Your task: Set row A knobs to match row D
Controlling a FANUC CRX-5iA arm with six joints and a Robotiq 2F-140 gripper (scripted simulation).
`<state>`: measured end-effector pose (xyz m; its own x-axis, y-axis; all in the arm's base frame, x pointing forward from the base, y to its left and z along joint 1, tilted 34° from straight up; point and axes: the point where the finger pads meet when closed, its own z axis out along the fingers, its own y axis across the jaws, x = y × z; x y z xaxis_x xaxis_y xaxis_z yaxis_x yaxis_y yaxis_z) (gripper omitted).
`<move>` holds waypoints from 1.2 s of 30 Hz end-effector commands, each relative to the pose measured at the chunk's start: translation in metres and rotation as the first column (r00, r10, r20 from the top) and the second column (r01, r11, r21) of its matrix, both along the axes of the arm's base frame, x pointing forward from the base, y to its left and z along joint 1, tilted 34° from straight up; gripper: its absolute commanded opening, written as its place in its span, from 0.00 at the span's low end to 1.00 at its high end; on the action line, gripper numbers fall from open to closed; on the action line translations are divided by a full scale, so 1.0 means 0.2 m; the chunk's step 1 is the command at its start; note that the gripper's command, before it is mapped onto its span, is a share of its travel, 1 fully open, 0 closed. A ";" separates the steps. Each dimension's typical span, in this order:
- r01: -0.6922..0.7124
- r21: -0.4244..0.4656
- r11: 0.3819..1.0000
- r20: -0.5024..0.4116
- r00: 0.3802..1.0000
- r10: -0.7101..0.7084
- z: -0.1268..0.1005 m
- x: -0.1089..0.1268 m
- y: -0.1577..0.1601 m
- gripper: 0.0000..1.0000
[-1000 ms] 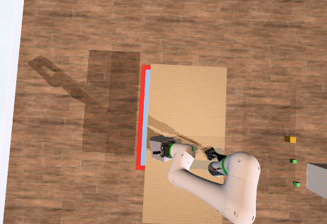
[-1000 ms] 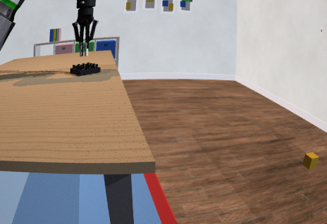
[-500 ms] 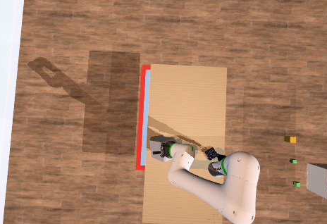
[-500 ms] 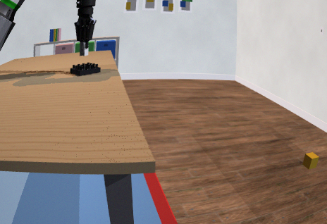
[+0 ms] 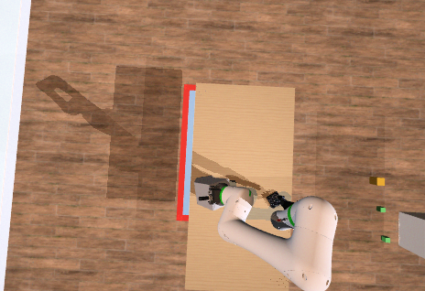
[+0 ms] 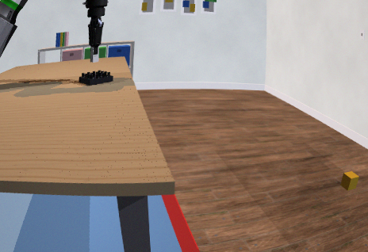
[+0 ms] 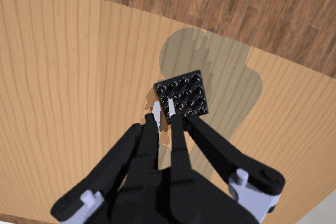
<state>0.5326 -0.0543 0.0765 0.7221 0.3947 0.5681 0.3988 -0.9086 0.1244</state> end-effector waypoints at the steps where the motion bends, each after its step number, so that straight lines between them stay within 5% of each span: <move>1: 0.129 0.072 0.989 -0.052 0.991 -0.126 0.00 0.00 0.00 0.12; 15: 0.415 0.242 0.877 -0.146 0.909 -0.390 0.01 -0.01 0.00 0.12; 30: 0.733 0.399 0.550 -0.339 0.676 -0.654 0.02 -0.02 -0.01 0.12; 32: 0.733 0.399 0.550 -0.339 0.676 -0.654 0.02 -0.02 -0.01 0.12; 36: 0.806 0.426 0.411 -0.412 0.577 -0.705 0.03 -0.02 -0.01 0.12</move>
